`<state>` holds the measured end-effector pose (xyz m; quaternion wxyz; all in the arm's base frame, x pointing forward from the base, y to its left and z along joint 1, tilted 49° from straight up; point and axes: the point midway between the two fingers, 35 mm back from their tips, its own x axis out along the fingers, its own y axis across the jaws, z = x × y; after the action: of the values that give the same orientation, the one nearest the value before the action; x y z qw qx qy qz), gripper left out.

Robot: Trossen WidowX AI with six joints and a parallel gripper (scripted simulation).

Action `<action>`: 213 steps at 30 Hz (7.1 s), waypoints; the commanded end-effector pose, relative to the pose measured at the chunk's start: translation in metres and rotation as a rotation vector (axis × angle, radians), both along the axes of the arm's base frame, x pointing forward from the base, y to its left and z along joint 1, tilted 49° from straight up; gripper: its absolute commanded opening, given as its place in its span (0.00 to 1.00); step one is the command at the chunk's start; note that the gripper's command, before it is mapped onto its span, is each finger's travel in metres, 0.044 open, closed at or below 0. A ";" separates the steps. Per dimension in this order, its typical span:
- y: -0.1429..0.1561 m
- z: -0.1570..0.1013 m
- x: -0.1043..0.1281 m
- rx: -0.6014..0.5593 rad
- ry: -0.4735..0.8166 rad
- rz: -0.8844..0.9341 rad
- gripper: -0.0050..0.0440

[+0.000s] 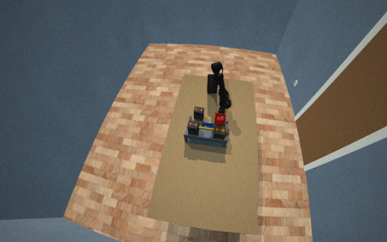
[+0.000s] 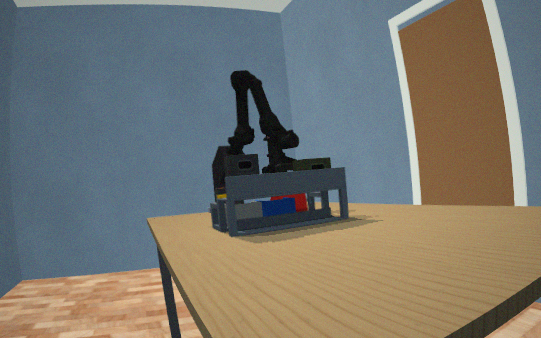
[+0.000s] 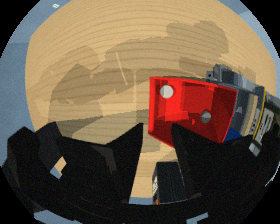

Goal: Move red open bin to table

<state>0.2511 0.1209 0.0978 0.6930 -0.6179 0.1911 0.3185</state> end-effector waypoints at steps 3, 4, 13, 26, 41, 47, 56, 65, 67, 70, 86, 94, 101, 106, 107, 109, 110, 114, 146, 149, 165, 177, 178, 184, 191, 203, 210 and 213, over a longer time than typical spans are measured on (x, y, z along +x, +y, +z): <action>0.001 0.004 0.001 0.007 -0.012 0.006 0.41; 0.001 0.004 0.001 0.008 -0.012 0.001 0.41; 0.002 0.002 0.003 0.006 -0.012 0.006 0.41; 0.001 0.002 0.003 0.007 -0.012 0.000 0.41; -0.002 0.032 0.014 0.007 -0.012 0.005 0.41; -0.003 0.039 0.017 0.006 -0.012 0.006 0.41; -0.005 0.054 0.022 0.008 -0.014 0.002 0.41; -0.007 0.077 0.031 0.007 -0.015 0.006 0.41; -0.007 0.077 0.031 0.007 -0.015 0.006 0.41; -0.007 0.077 0.031 0.007 -0.015 0.006 0.41; -0.013 0.129 0.049 0.007 -0.018 0.006 0.41; -0.011 0.122 0.056 0.007 -0.023 0.006 0.41; -0.011 0.122 0.056 0.007 -0.023 0.006 0.41; -0.011 0.122 0.057 0.009 -0.024 0.001 0.41; -0.011 0.120 0.058 0.008 -0.024 0.002 0.41; -0.010 0.118 0.061 0.008 -0.024 0.005 0.41; -0.010 0.116 0.062 0.008 -0.023 0.006 0.41; -0.010 0.116 0.062 0.008 -0.023 0.006 0.41; -0.006 0.105 0.076 0.007 -0.023 0.006 0.41; -0.006 0.105 0.076 0.007 -0.023 0.006 0.41; -0.004 0.099 0.082 0.007 -0.023 0.006 0.41; -0.002 0.094 0.087 0.007 -0.023 0.005 0.41; -0.002 0.093 0.088 0.007 -0.023 0.006 0.41; -0.002 0.093 0.088 0.007 -0.023 0.006 0.41; -0.002 0.092 0.089 0.008 -0.024 0.001 0.41; 0.000 0.086 0.094 0.007 -0.023 0.006 0.41; 0.002 0.083 0.098 0.008 -0.023 0.004 0.41; 0.003 0.080 0.100 0.007 -0.023 0.006 0.41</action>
<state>0.3492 0.1222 0.1744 0.6946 -0.6184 0.1876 0.3162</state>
